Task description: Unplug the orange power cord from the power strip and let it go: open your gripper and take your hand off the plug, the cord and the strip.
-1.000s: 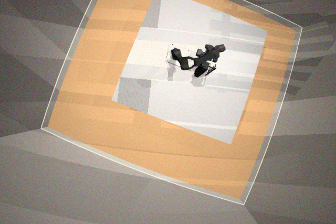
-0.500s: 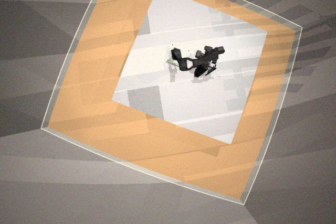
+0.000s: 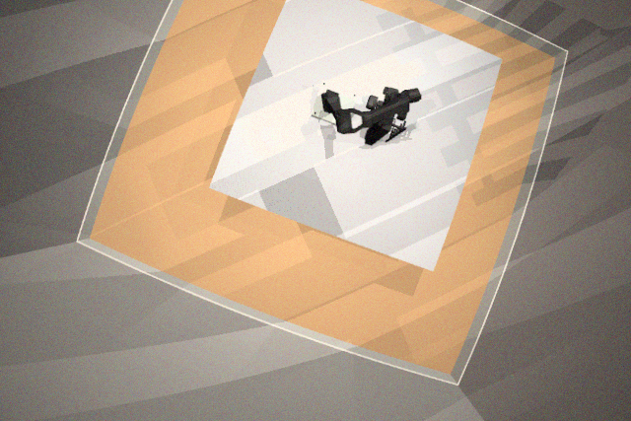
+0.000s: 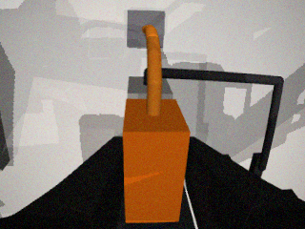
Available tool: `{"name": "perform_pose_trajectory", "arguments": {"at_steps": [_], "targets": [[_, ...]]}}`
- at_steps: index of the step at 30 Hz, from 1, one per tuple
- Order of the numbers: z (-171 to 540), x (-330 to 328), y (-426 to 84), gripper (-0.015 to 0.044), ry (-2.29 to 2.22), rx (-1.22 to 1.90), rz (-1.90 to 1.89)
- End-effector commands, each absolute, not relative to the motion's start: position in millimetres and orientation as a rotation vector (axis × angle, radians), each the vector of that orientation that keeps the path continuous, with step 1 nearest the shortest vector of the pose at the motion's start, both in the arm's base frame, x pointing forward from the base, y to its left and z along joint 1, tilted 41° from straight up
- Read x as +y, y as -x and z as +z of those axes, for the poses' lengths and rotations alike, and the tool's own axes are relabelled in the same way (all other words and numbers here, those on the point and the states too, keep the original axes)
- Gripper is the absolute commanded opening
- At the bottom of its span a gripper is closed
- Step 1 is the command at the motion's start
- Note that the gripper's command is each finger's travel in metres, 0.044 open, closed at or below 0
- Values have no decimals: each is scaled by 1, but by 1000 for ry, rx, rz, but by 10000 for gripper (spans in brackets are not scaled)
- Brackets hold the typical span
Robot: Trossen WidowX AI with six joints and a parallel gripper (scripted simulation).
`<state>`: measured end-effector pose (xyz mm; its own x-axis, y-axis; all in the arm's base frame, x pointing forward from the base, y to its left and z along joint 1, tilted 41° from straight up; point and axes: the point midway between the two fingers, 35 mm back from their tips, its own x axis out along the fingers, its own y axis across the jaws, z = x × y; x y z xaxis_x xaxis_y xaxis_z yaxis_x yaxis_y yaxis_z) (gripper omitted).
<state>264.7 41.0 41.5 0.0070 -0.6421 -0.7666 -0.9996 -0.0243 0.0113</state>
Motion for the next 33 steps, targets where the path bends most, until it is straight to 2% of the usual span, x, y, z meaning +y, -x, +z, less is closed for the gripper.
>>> {"name": "perform_pose_trajectory", "arguments": {"at_steps": [1,4,33], "targets": [[42,41,-265,15,1724,1691,817],[41,41,-265,0,1724,1691,817],[16,78,-265,0,1724,1688,821]]}}
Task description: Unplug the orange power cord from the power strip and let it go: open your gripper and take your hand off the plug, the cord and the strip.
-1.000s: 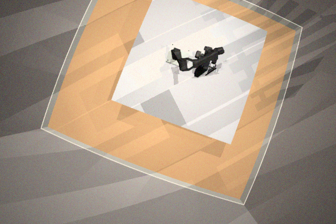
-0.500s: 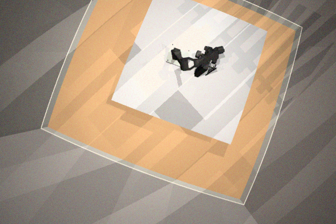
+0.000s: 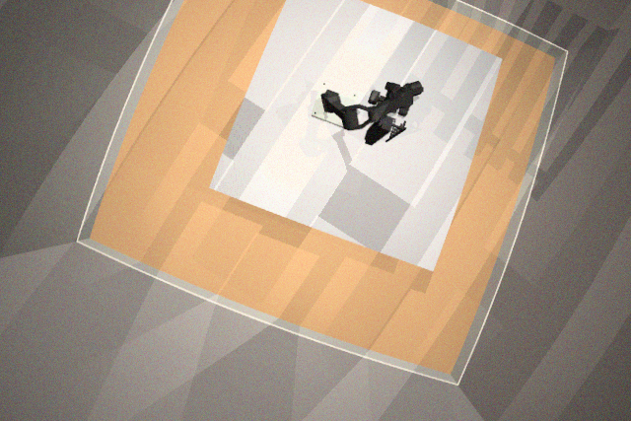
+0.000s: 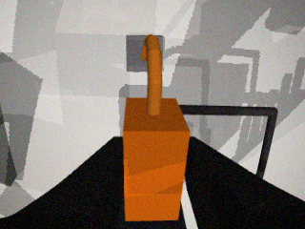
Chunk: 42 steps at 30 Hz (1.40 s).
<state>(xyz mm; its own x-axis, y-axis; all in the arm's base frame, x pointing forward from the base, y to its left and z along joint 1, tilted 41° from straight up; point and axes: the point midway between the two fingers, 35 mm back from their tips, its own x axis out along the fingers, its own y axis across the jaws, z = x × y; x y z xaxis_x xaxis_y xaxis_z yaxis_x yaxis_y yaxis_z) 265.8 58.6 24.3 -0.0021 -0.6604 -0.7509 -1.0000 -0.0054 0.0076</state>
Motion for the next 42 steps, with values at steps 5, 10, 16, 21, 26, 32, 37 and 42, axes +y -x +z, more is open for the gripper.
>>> {"name": "perform_pose_trajectory", "arguments": {"at_steps": [5,10,16,21,26,32,37,42], "targets": [[18,71,-265,79,1728,1691,817],[18,71,-265,210,1728,1691,817],[17,73,-265,367,1728,1691,818],[-1,108,-265,440,1726,1688,820],[-11,125,-263,440,1725,1688,820],[-11,125,-263,440,1725,1688,820],[-11,125,-263,440,1725,1688,820],[-11,125,-263,440,1725,1688,820]]}}
